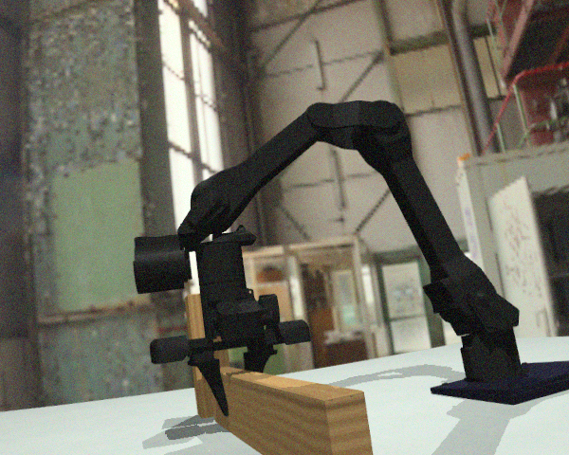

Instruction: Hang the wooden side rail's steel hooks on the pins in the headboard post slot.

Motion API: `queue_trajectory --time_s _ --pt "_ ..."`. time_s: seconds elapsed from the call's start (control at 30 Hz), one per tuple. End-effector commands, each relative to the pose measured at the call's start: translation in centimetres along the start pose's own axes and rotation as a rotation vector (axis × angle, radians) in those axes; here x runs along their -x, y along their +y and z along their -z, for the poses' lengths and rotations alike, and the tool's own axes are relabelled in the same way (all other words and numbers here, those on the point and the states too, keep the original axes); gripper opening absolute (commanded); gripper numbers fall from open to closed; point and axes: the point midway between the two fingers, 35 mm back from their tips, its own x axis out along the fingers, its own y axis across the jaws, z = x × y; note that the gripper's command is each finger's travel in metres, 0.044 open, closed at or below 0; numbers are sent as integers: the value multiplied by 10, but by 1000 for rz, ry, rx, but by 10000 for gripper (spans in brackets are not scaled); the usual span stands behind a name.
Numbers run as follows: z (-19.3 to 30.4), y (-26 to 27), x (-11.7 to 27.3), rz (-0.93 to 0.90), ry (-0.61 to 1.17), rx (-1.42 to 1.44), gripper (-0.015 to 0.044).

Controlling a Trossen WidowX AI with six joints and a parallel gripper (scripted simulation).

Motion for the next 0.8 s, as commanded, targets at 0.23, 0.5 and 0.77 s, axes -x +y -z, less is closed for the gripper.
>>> queue_trajectory --time_s 0.23,0.5,0.77 --pt "0 0 5 7 -2 -6 0" --pt "0 0 6 7 -2 -6 0" --pt "0 0 8 7 -2 -6 0"
